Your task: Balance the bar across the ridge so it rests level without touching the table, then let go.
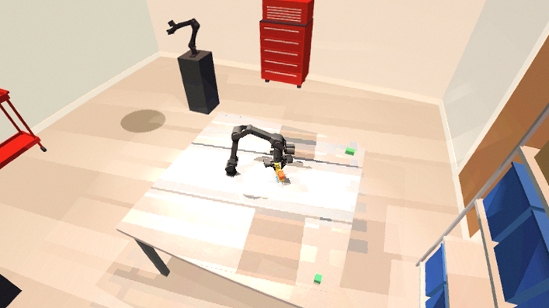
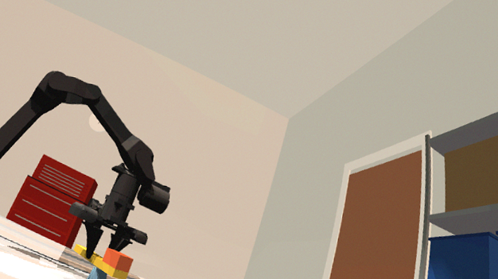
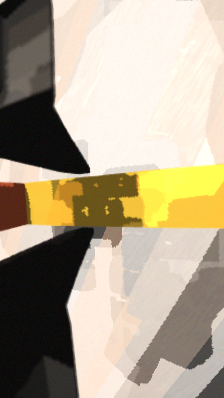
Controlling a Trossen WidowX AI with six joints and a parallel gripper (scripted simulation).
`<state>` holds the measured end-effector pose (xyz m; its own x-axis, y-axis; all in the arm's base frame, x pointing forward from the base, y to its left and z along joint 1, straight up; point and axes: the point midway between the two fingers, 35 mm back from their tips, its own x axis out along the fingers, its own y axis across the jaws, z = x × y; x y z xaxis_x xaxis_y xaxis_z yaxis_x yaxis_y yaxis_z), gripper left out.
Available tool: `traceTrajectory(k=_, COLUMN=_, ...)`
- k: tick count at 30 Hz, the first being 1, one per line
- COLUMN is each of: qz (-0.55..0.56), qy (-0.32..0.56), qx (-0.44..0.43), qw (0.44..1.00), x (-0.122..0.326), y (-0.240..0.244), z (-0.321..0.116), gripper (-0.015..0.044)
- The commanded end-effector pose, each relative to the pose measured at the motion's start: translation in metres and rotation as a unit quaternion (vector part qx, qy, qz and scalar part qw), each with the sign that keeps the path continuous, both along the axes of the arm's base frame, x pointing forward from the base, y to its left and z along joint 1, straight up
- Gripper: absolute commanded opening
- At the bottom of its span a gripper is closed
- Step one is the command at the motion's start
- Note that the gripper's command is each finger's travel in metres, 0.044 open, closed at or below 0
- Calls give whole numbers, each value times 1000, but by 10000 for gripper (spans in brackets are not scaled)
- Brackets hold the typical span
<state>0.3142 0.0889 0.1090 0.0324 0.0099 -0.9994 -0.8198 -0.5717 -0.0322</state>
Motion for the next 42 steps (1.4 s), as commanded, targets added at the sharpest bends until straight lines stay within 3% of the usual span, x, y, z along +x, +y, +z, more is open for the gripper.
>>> traceTrajectory(k=1, qz=0, qy=0, qx=0, qw=1000, x=0, y=0, z=0, gripper=264)
traceTrajectory(k=8, qz=0, qy=0, qx=0, qw=1000, x=0, y=0, z=0, gripper=440)
traceTrajectory(k=12, qz=0, qy=0, qx=0, qw=1000, x=1, y=0, z=7, gripper=440)
traceTrajectory(k=21, qz=0, qy=0, qx=0, qw=1000, x=-3, y=-1, z=98, gripper=440)
traceTrajectory(k=42, qz=0, qy=0, qx=0, qw=1000, x=-3, y=-1, z=100, gripper=440)
